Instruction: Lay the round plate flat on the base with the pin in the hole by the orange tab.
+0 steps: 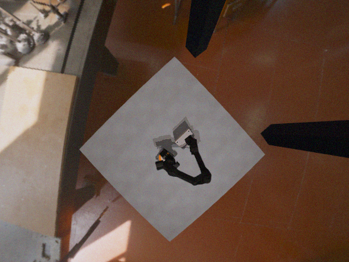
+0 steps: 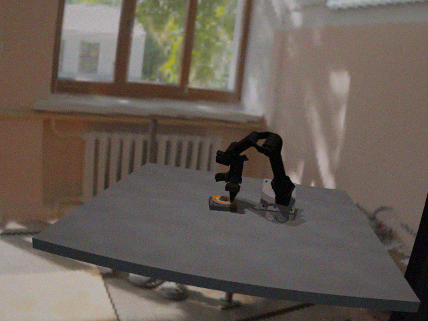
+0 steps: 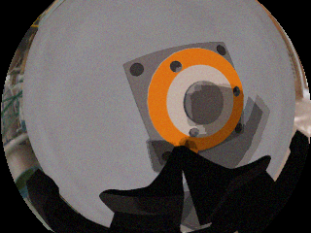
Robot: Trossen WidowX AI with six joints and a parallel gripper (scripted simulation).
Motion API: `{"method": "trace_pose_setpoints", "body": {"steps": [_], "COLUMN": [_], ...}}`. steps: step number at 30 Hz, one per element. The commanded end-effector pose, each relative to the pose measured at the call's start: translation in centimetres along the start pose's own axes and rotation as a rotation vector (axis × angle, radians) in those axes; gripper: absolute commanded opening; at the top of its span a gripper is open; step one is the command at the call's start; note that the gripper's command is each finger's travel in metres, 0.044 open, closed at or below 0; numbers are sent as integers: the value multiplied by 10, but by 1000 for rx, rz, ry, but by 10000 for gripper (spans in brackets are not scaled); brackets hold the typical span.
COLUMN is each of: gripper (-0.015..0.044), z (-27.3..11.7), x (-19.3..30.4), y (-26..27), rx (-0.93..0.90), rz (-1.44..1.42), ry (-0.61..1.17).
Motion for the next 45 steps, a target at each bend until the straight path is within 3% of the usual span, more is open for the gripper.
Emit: {"method": "trace_pose_setpoints", "body": {"steps": [1, 45], "gripper": [0, 0], "z": [3, 1], "x": [7, 2], "y": [-5, -48], "rx": [3, 5], "rz": [9, 8], "ry": [15, 15]}}
Point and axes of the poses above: the point midway between the two fingers, 35 mm back from their tips, its own z axis out along the fingers, its own y axis across the jaws, x = y × z, the point moved 4 cm from there along -z, back along the fingers, and after that the axes turned 3 degrees about z, right-handed, at the moved point
